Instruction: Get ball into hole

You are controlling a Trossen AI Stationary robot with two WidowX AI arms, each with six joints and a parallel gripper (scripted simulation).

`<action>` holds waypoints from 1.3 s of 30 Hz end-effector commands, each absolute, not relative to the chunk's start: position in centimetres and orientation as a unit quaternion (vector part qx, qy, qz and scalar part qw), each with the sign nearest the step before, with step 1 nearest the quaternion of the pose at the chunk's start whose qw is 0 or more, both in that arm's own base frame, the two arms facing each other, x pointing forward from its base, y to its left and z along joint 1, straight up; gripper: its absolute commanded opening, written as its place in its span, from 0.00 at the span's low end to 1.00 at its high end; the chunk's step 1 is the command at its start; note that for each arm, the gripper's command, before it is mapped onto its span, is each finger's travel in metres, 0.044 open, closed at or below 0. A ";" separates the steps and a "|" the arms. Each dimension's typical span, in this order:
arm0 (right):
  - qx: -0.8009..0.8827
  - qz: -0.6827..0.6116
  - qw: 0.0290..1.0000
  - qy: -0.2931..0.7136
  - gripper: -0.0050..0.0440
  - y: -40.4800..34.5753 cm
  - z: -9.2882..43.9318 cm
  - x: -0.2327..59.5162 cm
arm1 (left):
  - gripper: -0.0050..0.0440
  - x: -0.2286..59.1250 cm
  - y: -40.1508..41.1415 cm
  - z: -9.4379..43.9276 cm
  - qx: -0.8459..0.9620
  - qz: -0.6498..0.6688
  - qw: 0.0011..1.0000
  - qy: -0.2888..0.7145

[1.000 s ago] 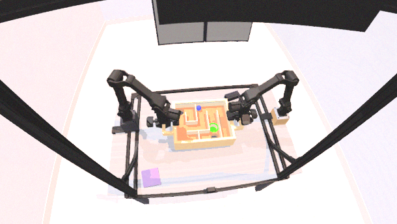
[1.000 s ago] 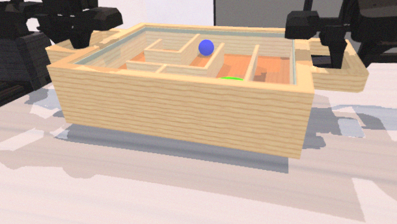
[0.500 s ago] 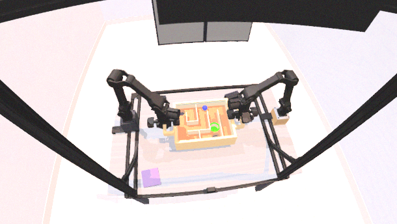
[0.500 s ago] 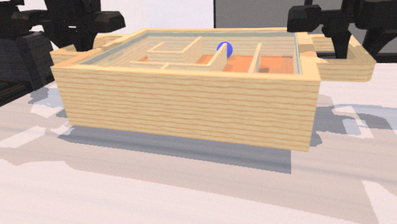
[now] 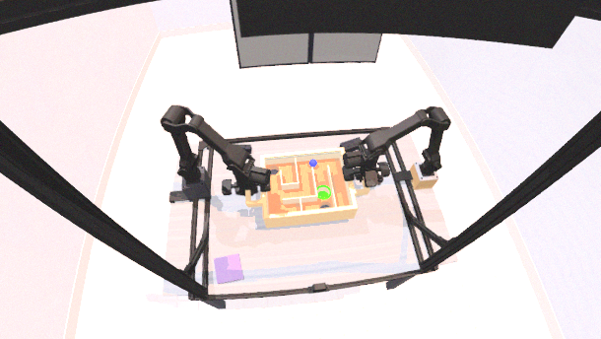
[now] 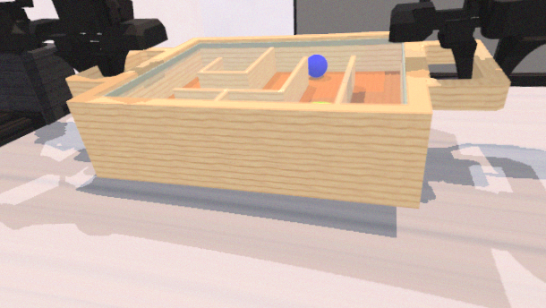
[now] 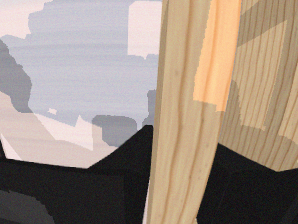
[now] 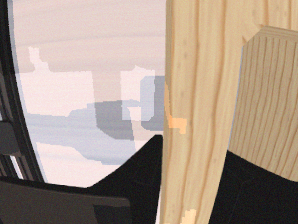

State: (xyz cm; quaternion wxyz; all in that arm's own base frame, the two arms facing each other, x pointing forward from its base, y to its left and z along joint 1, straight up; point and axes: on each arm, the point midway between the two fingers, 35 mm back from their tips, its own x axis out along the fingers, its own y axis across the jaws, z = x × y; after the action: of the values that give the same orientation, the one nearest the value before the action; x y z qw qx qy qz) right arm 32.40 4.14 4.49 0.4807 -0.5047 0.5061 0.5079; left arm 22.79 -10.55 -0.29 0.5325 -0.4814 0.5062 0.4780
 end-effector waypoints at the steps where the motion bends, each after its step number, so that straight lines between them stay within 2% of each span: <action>1: -0.507 0.506 0.487 0.500 0.14 4.1 4.0 32.1 | 0.14 23.1 -10.5 0.3 -0.479 0.480 0.526 0.513; 15: -0.513 0.500 0.511 0.476 0.14 3.9 2.6 31.9 | 0.14 23.3 -10.4 1.7 -0.472 0.487 0.502 0.536; 28: -0.500 0.512 0.477 0.510 0.14 4.1 4.8 32.3 | 0.14 22.9 -10.6 -0.5 -0.487 0.473 0.536 0.503; 39: -0.503 0.510 0.485 0.502 0.14 4.1 4.3 32.2 | 0.14 23.0 -10.5 0.0 -0.484 0.476 0.528 0.511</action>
State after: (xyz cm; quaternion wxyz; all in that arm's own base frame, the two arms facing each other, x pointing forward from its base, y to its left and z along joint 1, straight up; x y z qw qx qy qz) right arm 32.37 4.13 4.60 0.4813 -0.5014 0.5057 0.5111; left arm 22.83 -10.53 -0.43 0.5315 -0.4842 0.5069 0.4755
